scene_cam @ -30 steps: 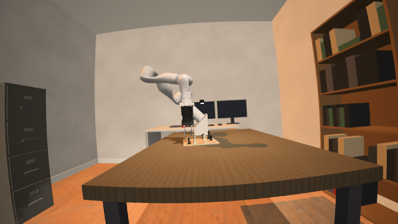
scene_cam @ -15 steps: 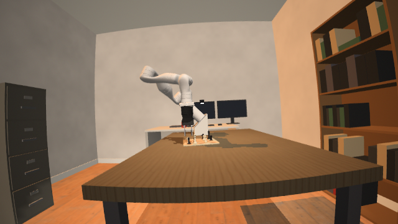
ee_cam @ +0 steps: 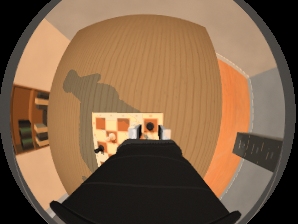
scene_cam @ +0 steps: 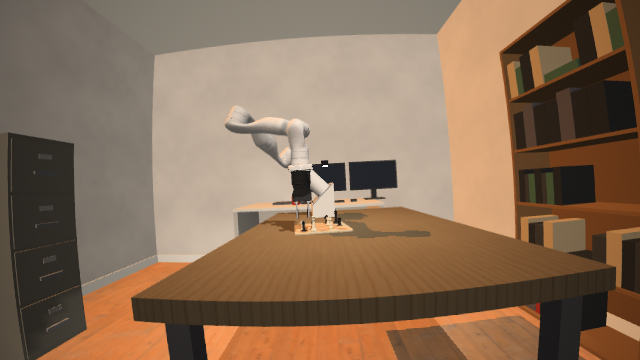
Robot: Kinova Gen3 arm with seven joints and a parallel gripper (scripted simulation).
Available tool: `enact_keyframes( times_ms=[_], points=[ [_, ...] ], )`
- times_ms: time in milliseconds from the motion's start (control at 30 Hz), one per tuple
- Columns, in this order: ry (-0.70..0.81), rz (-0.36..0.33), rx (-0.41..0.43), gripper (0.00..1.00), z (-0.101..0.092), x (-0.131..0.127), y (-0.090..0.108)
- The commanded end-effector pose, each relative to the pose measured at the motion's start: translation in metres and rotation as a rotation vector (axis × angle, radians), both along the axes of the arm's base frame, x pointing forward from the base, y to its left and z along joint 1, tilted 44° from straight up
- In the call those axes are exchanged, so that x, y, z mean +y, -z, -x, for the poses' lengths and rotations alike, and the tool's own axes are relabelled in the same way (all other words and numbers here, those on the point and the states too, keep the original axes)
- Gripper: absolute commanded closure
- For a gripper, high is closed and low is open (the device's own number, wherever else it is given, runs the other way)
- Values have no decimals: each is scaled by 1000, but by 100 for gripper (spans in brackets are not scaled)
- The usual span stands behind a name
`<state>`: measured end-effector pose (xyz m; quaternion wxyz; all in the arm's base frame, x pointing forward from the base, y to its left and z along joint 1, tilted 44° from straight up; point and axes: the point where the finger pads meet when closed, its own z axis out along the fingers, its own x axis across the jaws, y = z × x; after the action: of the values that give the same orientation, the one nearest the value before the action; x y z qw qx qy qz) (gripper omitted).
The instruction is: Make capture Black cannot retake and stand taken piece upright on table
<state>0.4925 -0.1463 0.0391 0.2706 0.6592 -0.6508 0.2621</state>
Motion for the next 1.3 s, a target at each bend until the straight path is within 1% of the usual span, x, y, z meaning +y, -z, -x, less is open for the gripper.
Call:
enact_keyframes(
  times_ms=[0,600,1000,1267],
  points=[
    [-1,0,-2,27,-1,1,-1],
    [-1,0,-2,27,-1,-1,1],
    [-1,0,-2,27,-1,-17,18],
    [-1,0,-2,27,0,-24,25]
  ],
)
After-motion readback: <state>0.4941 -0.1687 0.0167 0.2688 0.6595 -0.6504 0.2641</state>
